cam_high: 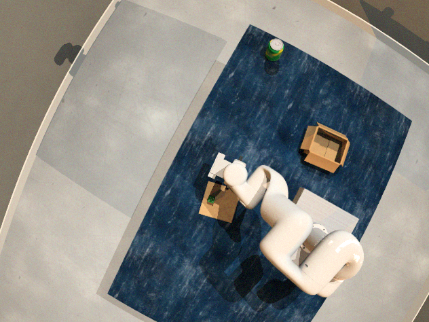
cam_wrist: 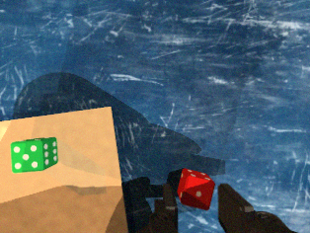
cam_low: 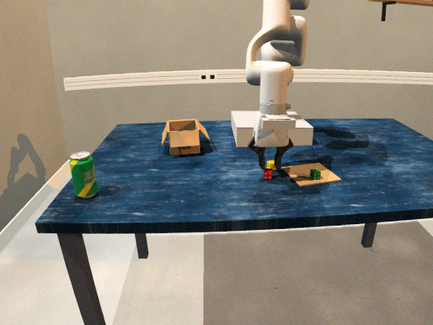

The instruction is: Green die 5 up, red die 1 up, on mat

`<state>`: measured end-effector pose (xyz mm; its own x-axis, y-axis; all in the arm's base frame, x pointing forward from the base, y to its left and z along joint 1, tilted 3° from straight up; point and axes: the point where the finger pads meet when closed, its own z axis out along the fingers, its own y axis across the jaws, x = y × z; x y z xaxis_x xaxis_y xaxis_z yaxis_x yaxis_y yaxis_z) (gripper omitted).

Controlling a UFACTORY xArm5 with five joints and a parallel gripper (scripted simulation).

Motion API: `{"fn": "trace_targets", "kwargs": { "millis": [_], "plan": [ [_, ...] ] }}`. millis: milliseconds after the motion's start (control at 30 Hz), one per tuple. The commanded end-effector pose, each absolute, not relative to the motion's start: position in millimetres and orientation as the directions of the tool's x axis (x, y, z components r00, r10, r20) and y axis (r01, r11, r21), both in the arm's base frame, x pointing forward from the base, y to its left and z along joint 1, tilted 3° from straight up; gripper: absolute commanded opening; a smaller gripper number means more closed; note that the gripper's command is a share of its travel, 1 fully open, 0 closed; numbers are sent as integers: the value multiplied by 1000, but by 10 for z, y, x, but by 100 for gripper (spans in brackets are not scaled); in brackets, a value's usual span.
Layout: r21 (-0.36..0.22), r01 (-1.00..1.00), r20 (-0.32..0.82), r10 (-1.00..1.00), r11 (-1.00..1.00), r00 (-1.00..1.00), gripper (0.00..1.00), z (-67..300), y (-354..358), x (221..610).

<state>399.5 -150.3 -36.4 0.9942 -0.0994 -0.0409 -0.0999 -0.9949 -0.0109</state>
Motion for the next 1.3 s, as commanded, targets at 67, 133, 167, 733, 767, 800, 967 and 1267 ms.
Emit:
{"fn": "trace_targets", "kwargs": {
  "millis": [67,133,167,733,767,800,967,1267],
  "plan": [
    [-10,-100,-37,-99,-995,994,42,-353,-1508,4009],
    [-10,-100,-37,-99,-995,994,42,-353,-1508,4009],
    [-10,-100,-37,-99,-995,994,42,-353,-1508,4009],
    [-10,-100,-37,-99,-995,994,42,-401,-1506,4007],
    [-10,-100,-37,-99,-995,994,42,-415,-1506,4007],
    [-10,-100,-37,-99,-995,994,42,-430,-1506,4006],
    [-10,-100,-37,-99,-995,994,42,-482,-1504,4005],
    [-10,-100,-37,-99,-995,994,42,-619,-1499,4001]
  ]
}}
